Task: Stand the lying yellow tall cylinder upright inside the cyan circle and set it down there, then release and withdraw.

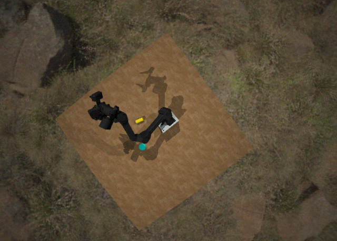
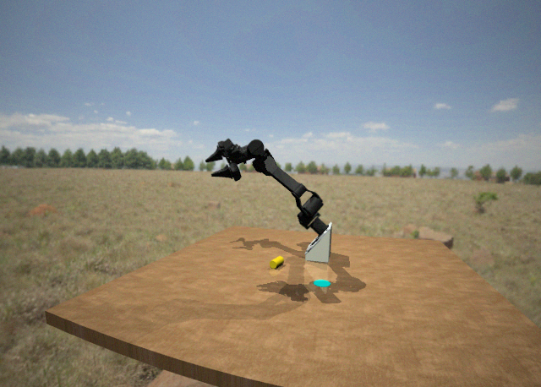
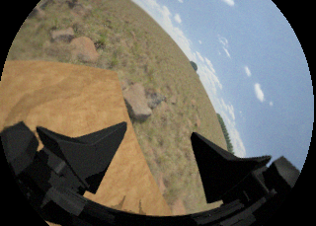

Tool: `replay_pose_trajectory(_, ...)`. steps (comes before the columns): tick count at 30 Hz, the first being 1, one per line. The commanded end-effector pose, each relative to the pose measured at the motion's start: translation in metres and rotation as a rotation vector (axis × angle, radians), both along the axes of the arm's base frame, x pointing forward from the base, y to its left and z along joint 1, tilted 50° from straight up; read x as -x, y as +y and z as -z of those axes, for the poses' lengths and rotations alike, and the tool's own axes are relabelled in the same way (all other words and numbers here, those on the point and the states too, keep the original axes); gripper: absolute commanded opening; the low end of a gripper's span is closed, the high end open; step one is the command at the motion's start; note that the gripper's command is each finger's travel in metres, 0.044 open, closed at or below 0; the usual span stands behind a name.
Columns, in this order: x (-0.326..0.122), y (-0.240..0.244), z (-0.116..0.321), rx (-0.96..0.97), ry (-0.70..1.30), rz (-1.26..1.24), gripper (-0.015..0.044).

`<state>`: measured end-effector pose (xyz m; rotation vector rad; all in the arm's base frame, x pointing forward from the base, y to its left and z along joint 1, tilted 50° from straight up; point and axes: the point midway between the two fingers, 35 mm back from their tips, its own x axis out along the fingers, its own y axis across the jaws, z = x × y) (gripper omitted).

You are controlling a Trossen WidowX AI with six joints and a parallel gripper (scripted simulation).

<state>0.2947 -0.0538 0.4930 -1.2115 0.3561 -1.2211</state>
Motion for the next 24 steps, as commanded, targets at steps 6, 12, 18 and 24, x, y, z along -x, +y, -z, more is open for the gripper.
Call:
replay_pose_trajectory(6, 0.019, 0.01, -0.02, 0.051, -0.063, -0.057, 0.0309)
replay_pose_trajectory(12, 0.043, 0.027, -0.04, 0.077, -0.178, -0.148, 0.0309)
replay_pose_trajectory(18, 0.068, 0.04, -0.057, 0.085, -0.297, -0.234, 0.0309)
replay_pose_trajectory(24, 0.095, 0.047, -0.071, 0.084, -0.417, -0.312, 0.0309)
